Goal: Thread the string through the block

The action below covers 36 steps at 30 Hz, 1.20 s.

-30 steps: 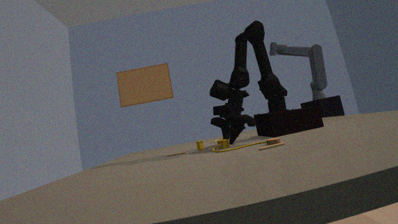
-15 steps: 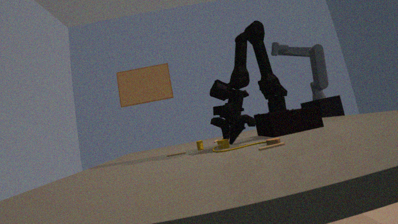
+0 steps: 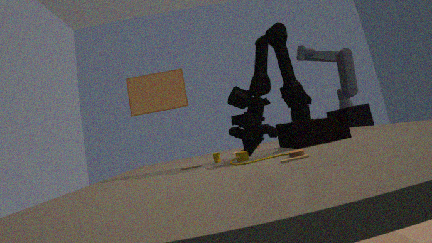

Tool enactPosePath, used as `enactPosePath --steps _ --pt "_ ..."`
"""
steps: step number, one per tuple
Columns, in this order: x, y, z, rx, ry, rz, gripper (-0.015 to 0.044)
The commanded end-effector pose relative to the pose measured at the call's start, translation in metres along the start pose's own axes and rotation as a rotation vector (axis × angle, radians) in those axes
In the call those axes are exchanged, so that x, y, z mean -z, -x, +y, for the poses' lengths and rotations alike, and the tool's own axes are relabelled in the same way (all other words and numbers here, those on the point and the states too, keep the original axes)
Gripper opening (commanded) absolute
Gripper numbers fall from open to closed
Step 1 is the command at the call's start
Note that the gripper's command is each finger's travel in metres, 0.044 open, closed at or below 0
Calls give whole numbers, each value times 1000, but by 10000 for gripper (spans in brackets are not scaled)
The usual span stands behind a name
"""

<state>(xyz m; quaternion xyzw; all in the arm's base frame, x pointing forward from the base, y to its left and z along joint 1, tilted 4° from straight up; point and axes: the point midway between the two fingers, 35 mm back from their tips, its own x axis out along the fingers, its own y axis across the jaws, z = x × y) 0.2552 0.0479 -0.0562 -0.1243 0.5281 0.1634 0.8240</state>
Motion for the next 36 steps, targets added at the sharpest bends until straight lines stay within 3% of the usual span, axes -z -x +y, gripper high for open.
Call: enactPosePath --steps 1,36 --pt "0 0 0 0 -5 -7 0" --pt "-12 -3 -1 15 -12 -73 0"
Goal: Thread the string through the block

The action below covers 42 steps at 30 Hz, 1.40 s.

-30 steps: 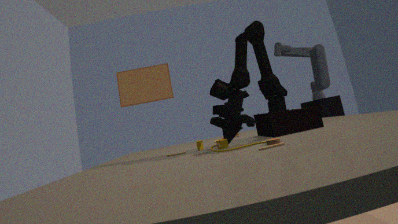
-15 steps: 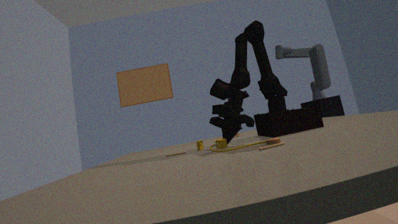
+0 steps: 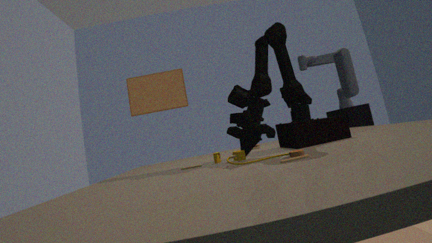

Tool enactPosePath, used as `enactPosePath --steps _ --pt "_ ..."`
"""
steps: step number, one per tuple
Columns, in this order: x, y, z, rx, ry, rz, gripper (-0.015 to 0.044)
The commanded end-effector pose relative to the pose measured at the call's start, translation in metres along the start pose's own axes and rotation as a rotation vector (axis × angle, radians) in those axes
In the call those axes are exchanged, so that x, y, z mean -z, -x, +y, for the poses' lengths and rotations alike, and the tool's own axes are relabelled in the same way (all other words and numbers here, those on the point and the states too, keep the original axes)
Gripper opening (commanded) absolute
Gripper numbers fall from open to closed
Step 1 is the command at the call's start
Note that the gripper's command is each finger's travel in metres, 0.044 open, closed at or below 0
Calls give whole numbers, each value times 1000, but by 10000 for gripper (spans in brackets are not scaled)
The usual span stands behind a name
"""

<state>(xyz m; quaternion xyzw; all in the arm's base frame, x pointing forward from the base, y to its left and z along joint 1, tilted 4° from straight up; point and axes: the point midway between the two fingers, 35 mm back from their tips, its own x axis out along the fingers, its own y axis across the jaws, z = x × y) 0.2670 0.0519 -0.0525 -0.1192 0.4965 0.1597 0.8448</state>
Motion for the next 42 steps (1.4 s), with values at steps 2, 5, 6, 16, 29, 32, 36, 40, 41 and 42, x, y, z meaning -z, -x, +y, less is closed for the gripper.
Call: enactPosePath --steps 2,5,6,16,29,32,36,40,41,42 --pt "1 -1 1 0 -5 0 0" --pt "0 -2 1 0 -5 -5 0" --pt "-1 -2 1 1 -5 -6 0" --pt "3 -1 1 2 -3 -14 0" --pt "14 -6 -1 20 -12 -58 0" --pt "17 -8 -1 24 -13 -67 0" --pt "16 -7 -1 25 -13 -49 0" --pt "17 -6 -1 25 -12 -31 0" --pt "17 -6 -1 25 -13 -33 0" --pt "18 -7 -1 24 -14 -35 0"
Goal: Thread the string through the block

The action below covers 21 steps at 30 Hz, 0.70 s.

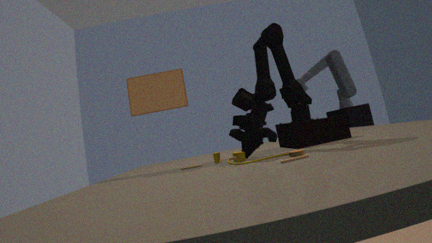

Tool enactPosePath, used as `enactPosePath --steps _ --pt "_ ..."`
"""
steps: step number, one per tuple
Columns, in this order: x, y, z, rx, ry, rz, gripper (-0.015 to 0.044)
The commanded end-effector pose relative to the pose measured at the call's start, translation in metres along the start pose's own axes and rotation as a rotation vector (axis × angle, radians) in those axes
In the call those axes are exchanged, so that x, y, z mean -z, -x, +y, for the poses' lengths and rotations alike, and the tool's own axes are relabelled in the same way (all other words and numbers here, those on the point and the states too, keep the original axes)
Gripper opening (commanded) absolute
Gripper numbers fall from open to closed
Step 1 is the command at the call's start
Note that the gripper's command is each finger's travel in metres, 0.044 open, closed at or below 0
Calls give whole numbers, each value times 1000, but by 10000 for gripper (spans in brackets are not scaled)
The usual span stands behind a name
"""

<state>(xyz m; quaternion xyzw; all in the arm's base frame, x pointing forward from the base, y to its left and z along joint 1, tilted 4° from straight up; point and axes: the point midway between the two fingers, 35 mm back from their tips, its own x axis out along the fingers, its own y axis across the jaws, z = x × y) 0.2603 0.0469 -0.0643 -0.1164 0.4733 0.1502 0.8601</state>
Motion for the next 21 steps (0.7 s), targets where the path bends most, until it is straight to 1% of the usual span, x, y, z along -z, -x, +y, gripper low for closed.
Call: enactPosePath --steps 1,8,21 --pt "7 0 0 1 -4 15 0" --pt "8 2 0 3 -4 30 0" --pt "11 2 0 6 -7 0 0"
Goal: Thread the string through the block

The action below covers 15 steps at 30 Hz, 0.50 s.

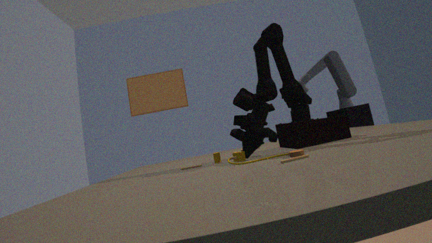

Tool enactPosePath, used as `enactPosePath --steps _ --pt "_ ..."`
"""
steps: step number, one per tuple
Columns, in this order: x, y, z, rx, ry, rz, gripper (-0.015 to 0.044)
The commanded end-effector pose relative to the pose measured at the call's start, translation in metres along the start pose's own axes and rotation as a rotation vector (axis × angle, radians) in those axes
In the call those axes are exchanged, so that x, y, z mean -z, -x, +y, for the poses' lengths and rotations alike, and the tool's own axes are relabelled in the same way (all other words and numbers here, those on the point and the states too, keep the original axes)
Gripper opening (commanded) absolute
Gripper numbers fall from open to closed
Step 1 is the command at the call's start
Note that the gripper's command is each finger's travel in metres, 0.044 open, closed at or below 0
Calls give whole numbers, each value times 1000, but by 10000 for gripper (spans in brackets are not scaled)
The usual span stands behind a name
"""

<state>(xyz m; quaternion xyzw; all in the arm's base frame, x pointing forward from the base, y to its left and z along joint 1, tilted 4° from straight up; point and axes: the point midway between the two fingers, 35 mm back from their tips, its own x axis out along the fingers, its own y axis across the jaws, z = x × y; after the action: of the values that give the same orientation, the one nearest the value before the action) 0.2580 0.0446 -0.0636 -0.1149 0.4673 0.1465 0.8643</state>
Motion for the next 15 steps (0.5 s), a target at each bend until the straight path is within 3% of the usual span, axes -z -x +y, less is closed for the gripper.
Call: enactPosePath --steps 1,15 --pt "9 0 2 -1 -1 10 0" --pt "14 2 2 2 4 22 0"
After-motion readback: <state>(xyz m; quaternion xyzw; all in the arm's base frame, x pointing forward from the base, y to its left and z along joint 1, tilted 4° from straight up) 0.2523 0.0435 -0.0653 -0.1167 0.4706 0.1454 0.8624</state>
